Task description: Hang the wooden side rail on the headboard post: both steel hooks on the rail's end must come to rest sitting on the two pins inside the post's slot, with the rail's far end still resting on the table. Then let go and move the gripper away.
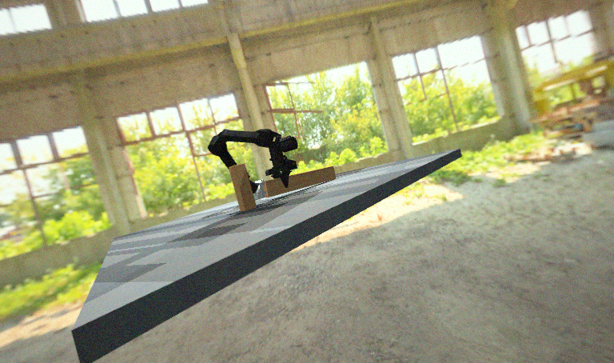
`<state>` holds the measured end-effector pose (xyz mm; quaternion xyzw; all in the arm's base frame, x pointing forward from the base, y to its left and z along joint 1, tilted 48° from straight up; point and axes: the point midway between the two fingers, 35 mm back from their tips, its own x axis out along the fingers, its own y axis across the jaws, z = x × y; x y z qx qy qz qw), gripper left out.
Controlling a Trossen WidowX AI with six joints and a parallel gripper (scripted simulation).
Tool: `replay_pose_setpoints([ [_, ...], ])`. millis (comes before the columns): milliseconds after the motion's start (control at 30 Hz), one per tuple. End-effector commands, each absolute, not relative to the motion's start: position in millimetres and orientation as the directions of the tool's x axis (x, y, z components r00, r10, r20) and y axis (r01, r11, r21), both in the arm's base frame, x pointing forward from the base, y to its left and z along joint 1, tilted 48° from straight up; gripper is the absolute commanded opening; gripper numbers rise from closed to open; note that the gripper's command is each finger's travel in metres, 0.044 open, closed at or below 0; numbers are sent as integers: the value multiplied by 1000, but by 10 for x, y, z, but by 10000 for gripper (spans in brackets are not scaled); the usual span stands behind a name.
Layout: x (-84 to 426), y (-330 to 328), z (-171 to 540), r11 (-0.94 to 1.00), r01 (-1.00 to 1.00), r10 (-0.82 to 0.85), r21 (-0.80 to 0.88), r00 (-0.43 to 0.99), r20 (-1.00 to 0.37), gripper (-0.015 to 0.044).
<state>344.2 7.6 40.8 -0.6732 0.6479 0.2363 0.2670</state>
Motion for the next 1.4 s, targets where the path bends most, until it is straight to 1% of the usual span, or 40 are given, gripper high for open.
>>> replay_pose_setpoints([
  [0,3477,138,454,-23,-997,-738,-77,69,-671,0],
  [1367,3506,121,479,-23,-997,-739,-77,69,-671,0],
])
